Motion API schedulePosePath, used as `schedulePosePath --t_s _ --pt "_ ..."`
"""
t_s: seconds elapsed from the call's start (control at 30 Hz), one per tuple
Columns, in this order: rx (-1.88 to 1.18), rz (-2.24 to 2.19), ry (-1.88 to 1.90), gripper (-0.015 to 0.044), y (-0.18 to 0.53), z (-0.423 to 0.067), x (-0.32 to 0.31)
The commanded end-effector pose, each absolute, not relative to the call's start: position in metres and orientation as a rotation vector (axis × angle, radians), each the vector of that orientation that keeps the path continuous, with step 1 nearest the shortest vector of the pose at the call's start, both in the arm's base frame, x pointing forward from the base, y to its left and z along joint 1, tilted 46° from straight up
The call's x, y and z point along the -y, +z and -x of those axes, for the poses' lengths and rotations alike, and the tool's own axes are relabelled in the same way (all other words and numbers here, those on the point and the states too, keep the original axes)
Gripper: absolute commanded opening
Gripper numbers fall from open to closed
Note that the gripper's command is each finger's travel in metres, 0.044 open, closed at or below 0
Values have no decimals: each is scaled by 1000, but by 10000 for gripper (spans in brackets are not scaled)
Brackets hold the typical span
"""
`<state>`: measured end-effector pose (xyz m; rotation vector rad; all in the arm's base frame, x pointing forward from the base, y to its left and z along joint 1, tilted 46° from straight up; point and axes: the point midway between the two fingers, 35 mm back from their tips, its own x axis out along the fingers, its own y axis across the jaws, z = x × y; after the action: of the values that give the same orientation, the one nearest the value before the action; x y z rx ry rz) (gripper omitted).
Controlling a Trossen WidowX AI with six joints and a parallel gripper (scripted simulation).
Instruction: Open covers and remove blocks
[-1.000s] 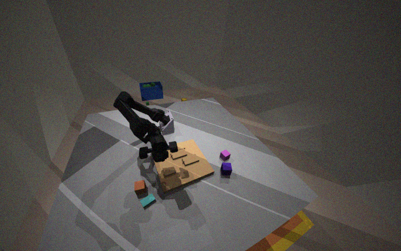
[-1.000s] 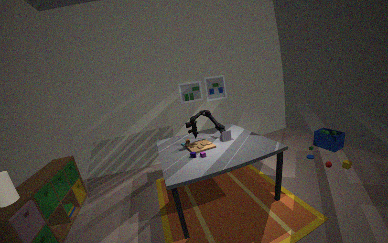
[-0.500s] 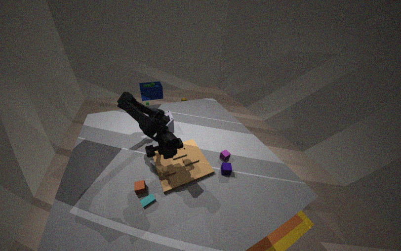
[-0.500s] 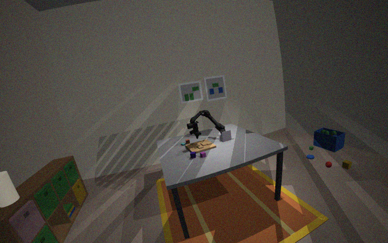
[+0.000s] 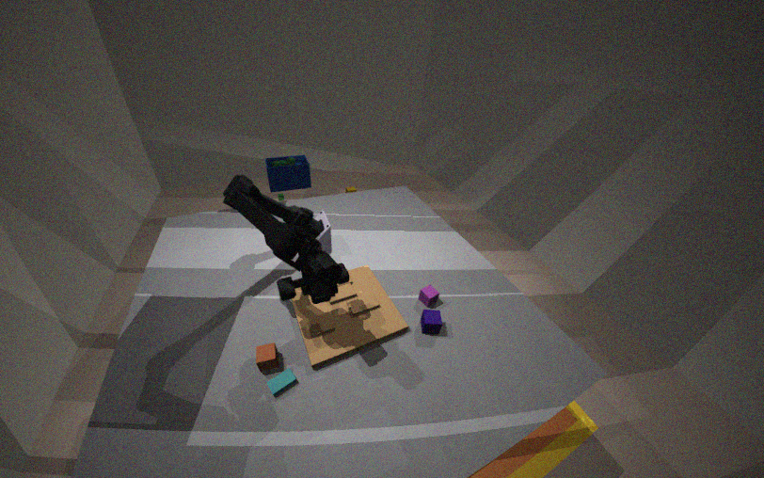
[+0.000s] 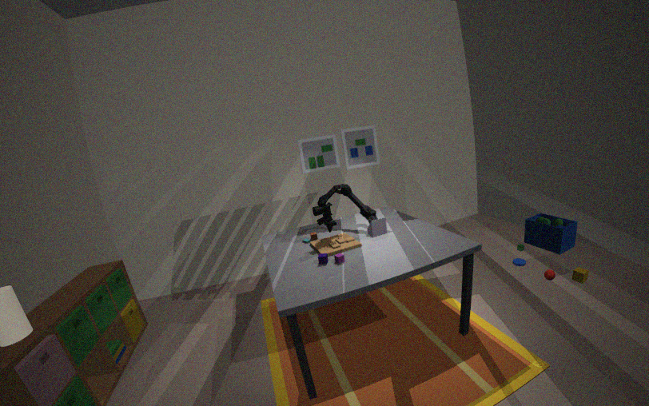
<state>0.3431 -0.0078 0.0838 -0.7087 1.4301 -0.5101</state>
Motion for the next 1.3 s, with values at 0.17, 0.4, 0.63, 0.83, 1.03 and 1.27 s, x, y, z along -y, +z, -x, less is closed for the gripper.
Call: schedulePosePath --t_s 0.17,0.4,0.63,0.83,1.03,1.27 --pt "-1435 715 -511 0 77 -344 15" --pt "-1435 715 -511 0 72 -344 20" --pt "-1434 715 -511 0 68 -345 24" --pt "-1434 715 -511 0 64 -346 29" --pt "-1434 715 -511 0 60 -346 33" --pt "-1434 716 -512 0 55 -346 38"
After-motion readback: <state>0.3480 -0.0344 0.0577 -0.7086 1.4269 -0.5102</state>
